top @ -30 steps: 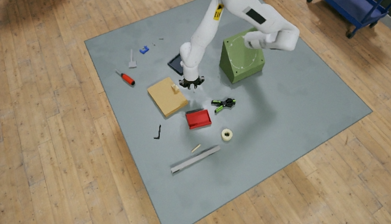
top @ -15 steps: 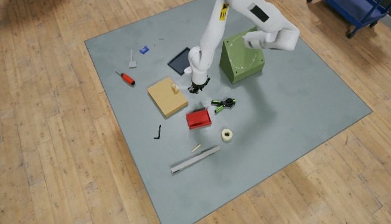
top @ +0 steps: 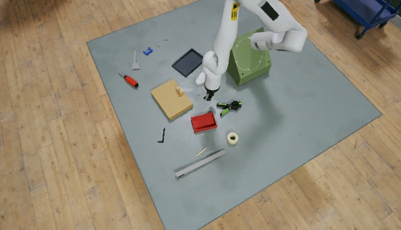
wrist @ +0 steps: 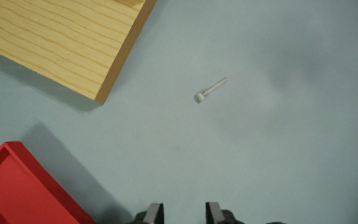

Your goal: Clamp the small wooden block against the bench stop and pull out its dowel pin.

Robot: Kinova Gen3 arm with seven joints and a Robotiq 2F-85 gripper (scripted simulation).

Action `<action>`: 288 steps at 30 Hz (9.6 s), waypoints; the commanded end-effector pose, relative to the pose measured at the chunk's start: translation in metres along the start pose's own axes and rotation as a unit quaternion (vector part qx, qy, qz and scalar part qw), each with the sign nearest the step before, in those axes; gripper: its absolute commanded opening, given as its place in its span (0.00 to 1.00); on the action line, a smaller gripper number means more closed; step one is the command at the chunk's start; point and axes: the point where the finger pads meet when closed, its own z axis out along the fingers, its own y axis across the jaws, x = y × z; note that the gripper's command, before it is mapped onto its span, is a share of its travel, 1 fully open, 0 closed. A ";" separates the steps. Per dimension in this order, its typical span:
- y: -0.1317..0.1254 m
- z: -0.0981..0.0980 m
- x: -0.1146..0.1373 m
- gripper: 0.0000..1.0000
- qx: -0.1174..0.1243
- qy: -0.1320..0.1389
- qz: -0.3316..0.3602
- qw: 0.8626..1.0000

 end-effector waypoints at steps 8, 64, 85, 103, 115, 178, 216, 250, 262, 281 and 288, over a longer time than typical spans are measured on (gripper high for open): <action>0.000 -0.002 -0.033 0.34 0.016 -0.004 -0.163 0.987; 0.003 -0.007 -0.081 0.77 0.042 -0.010 -0.372 0.927; 0.003 -0.007 -0.081 0.77 0.042 -0.010 -0.372 0.927; 0.003 -0.006 -0.081 0.77 0.042 -0.010 -0.372 0.927; 0.003 0.000 -0.081 0.77 0.041 -0.007 -0.372 0.927; 0.001 0.033 -0.082 0.77 0.041 -0.007 -0.372 0.927; 0.000 0.040 -0.082 0.77 0.041 -0.007 -0.372 0.927; -0.002 0.072 -0.084 0.77 0.041 -0.007 -0.372 0.927; -0.002 0.074 -0.084 0.77 0.041 -0.007 -0.372 0.927; -0.002 0.074 -0.084 0.77 0.041 -0.007 -0.372 0.927; -0.002 0.074 -0.084 0.77 0.041 -0.007 -0.372 0.927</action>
